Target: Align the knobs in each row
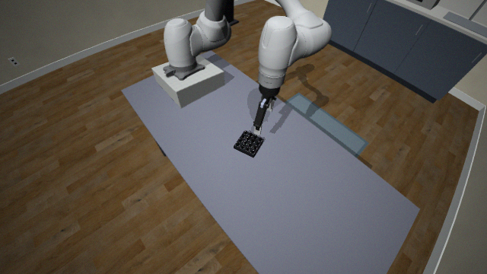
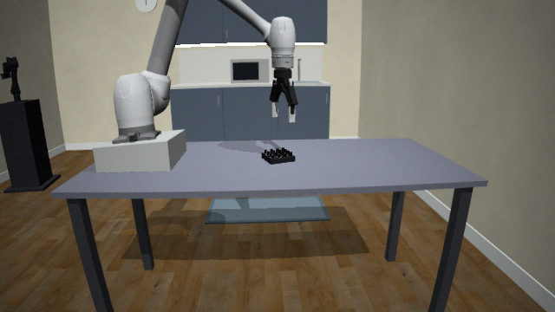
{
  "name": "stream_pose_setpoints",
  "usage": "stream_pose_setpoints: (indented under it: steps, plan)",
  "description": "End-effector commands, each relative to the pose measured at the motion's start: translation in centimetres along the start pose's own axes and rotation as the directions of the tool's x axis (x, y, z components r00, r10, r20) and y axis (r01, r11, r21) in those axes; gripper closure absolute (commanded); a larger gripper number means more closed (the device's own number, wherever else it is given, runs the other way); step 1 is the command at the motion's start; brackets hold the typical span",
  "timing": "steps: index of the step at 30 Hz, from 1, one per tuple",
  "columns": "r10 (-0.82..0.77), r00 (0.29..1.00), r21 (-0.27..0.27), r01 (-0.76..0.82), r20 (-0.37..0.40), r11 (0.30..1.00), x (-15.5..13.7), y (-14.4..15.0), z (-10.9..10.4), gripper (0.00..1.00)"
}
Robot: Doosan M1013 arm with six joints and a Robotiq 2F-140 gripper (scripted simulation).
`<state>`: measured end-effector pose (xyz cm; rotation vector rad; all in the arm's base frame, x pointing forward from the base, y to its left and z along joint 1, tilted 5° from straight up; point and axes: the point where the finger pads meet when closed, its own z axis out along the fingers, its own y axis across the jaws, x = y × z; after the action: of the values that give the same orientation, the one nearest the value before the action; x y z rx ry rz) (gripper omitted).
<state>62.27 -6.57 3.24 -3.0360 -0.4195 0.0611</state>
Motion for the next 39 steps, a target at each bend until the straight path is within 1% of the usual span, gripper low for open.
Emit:
stream_pose_setpoints:
  steps: [1, 9, 39]
  plan:
    - [0.000, 1.000, 0.000, 0.000, 0.000, 1.000, 0.00, 0.00, -1.90, 0.00]
    - [0.000, 1.000, 0.000, 0.000, 0.000, 1.000, 0.00, 0.00, -2.86, 0.00]
    - [0.000, 1.000, 0.000, 0.000, 0.000, 1.000, 0.00, 0.00, -2.86, 0.00]
